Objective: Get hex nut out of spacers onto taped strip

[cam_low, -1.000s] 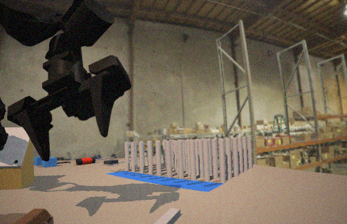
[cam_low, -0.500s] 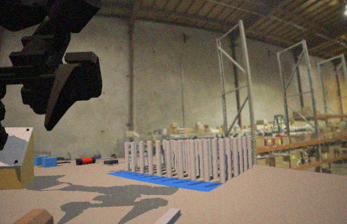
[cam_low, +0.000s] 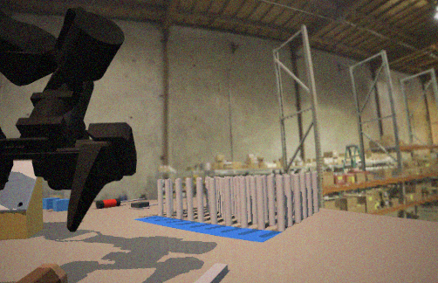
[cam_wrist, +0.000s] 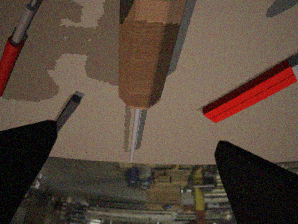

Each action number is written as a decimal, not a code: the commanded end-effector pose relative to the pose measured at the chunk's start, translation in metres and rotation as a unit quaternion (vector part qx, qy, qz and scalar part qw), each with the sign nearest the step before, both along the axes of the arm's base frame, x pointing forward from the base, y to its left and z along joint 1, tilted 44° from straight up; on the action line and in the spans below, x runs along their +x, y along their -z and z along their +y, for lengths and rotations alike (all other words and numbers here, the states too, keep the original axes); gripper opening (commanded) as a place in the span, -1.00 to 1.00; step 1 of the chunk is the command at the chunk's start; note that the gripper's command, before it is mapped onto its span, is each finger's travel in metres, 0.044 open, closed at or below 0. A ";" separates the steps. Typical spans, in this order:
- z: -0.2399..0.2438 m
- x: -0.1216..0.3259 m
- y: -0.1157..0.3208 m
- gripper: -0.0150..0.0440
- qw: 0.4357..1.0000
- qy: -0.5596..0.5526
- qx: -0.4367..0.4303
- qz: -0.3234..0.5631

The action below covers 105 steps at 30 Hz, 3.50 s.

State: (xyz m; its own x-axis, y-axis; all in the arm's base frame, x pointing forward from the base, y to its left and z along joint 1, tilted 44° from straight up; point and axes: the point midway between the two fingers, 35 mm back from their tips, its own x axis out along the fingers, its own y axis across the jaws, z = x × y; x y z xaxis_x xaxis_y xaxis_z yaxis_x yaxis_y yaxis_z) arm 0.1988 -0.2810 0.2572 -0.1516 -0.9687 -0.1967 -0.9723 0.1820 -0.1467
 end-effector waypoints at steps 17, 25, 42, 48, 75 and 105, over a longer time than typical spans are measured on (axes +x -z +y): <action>0.000 0.000 0.005 0.46 1.000 -0.003 0.002 0.004; -0.003 0.001 0.008 0.46 1.000 -0.003 0.003 0.003; -0.023 0.002 0.027 0.46 1.000 -0.002 0.004 0.003; -0.029 0.001 0.033 0.46 1.000 -0.002 0.004 0.003; -0.049 -0.003 0.054 0.03 1.000 -0.003 0.001 0.004; 0.023 0.015 -0.010 -0.49 0.999 0.009 0.034 0.000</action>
State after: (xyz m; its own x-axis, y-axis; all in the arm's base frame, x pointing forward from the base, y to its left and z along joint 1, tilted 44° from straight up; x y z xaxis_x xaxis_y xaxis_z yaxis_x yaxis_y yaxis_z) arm 0.2147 -0.2704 0.2519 -0.1654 -0.9473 -0.2743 -0.9710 0.2051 -0.1226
